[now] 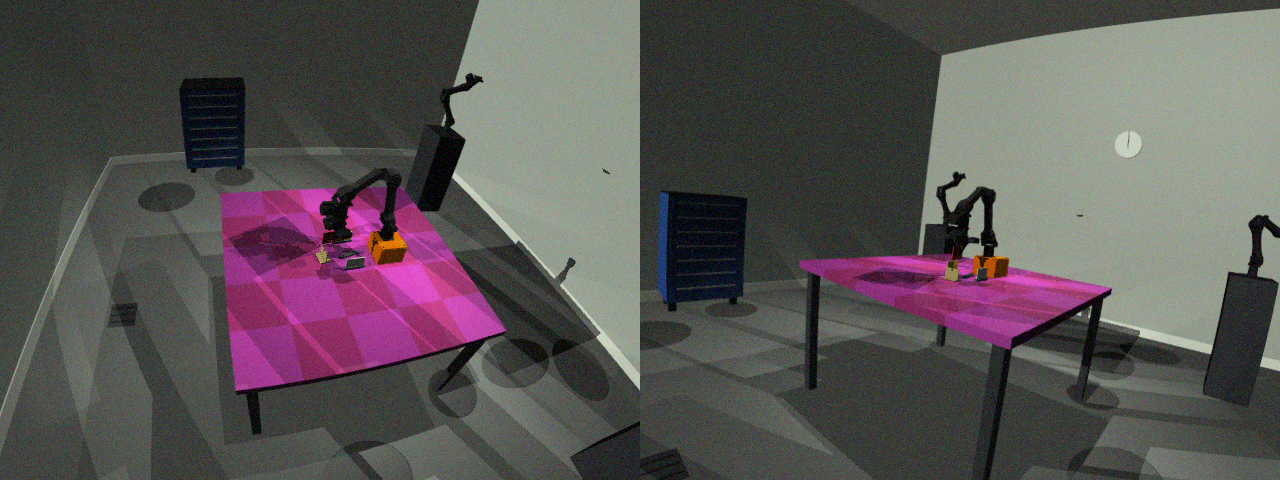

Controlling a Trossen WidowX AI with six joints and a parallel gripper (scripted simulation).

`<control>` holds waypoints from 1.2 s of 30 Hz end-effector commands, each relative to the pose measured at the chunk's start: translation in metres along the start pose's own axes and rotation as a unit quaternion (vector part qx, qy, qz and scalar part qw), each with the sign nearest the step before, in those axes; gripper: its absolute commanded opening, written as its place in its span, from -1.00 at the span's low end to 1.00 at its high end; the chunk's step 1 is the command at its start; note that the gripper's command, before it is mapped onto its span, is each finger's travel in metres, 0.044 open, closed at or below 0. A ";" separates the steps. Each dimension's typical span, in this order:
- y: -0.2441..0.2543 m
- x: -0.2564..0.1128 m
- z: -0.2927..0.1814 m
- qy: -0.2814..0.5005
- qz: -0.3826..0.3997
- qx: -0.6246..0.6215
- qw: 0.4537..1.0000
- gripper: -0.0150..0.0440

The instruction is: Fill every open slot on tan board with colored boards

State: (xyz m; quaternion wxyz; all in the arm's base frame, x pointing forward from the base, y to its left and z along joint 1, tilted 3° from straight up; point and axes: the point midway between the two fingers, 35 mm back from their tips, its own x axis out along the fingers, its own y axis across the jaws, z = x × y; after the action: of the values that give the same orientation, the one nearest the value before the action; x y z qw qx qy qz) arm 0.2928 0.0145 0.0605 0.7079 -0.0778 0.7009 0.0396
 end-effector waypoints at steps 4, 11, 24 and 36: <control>-0.002 0.002 0.018 -0.003 0.000 0.012 1.000 -0.49; -0.003 0.006 0.027 -0.003 -0.001 0.016 1.000 -0.49; -0.003 0.031 0.027 -0.003 -0.001 0.016 1.000 -0.49; -0.003 0.039 0.027 -0.003 -0.001 0.016 1.000 -0.49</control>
State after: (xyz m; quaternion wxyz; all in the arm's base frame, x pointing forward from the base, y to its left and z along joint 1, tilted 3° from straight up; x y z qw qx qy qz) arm 0.3204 0.0140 0.0245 0.7111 -0.0677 0.6992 0.0296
